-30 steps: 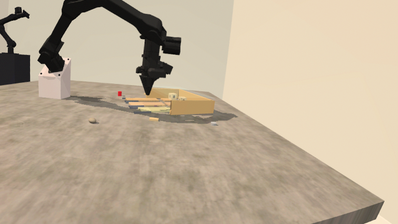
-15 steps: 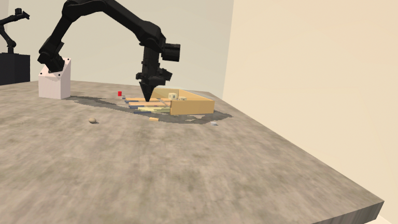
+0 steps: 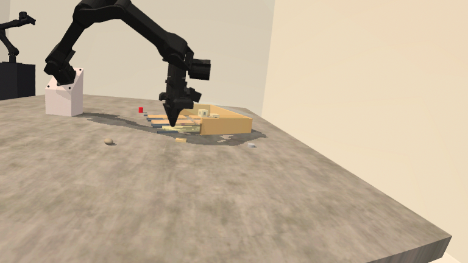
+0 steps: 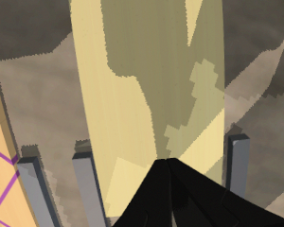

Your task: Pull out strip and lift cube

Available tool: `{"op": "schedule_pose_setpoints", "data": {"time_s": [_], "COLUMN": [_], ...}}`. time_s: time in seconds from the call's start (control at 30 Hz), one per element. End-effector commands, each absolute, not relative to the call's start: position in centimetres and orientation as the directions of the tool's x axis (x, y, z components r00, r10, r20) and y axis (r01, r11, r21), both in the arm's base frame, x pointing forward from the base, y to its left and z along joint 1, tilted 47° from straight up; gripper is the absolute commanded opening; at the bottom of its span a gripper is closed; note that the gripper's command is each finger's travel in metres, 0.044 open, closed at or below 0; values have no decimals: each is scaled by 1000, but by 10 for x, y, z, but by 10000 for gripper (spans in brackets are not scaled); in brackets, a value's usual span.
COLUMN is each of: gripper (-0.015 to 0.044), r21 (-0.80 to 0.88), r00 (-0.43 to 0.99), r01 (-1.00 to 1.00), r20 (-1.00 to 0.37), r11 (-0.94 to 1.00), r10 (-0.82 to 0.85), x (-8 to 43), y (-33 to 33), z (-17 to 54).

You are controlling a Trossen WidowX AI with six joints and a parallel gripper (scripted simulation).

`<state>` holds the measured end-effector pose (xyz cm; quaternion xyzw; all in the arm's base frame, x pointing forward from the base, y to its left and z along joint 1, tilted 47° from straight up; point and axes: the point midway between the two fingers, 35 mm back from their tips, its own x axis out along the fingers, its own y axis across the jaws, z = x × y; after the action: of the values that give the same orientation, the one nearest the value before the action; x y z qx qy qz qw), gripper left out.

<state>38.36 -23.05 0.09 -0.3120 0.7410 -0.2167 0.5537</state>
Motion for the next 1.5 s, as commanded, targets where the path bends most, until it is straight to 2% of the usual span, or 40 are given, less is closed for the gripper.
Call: {"op": "schedule_pose_setpoints", "data": {"time_s": [0.0, 1.47], "gripper": [0, 0], "r21": [-665, -665], "r00": [-190, -190], "r01": [-229, -229], "r20": [-685, -685], "r11": [711, 710], "r10": [-703, -703], "x": [383, 372], "y": [-233, -234], "z": [-4, -3]}}
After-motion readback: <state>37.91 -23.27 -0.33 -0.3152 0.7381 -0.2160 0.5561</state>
